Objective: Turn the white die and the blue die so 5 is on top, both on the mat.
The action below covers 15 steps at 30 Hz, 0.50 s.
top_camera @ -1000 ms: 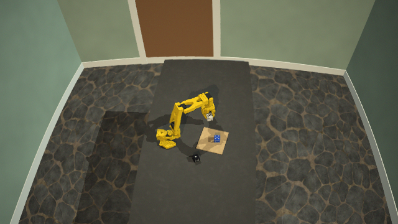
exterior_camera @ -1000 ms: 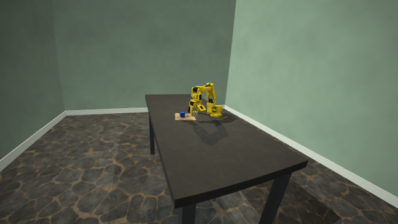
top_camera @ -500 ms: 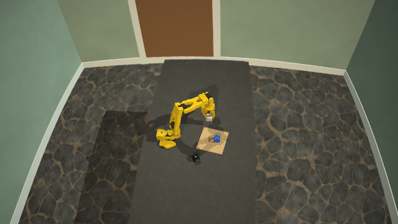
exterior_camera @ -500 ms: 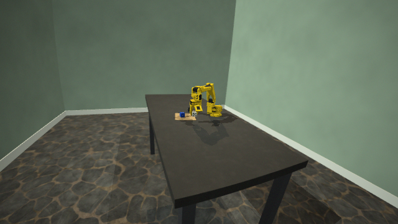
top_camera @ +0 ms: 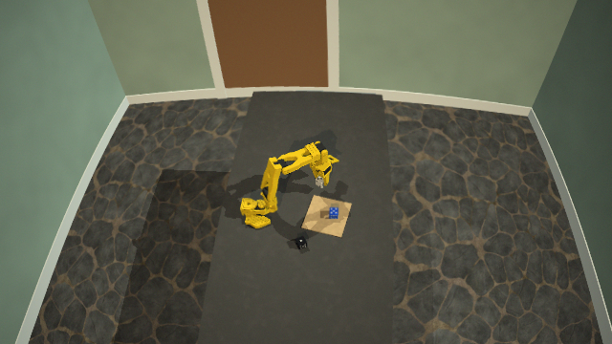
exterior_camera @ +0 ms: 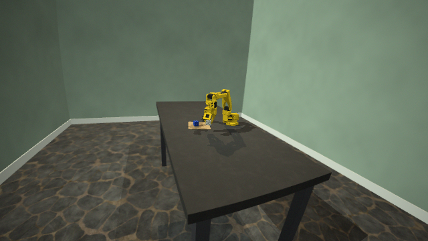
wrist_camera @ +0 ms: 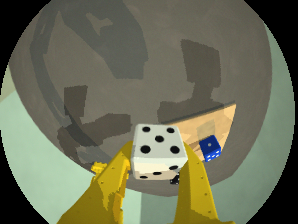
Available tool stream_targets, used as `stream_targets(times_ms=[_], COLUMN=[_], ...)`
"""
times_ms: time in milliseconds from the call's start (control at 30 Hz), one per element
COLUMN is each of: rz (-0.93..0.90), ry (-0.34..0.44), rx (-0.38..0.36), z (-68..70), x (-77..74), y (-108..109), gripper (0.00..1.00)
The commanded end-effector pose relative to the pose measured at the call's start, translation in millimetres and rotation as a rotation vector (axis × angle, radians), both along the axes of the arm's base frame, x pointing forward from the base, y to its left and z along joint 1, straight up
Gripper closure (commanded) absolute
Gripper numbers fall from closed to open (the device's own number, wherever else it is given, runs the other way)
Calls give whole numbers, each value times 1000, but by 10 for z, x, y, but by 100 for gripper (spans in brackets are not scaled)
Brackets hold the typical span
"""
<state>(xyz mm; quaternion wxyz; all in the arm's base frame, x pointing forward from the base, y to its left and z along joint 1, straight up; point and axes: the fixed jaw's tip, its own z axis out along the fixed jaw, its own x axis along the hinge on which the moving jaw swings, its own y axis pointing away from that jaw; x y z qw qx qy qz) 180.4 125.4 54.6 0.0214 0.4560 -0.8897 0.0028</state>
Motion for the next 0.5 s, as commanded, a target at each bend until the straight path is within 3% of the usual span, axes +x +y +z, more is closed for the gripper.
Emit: stream_targets(times_ms=[0,467], rz=[-147,-391], ry=[-65,-65], rx=[43,42], z=[148,149], x=[64,79], y=[56,68], gripper=[100,100])
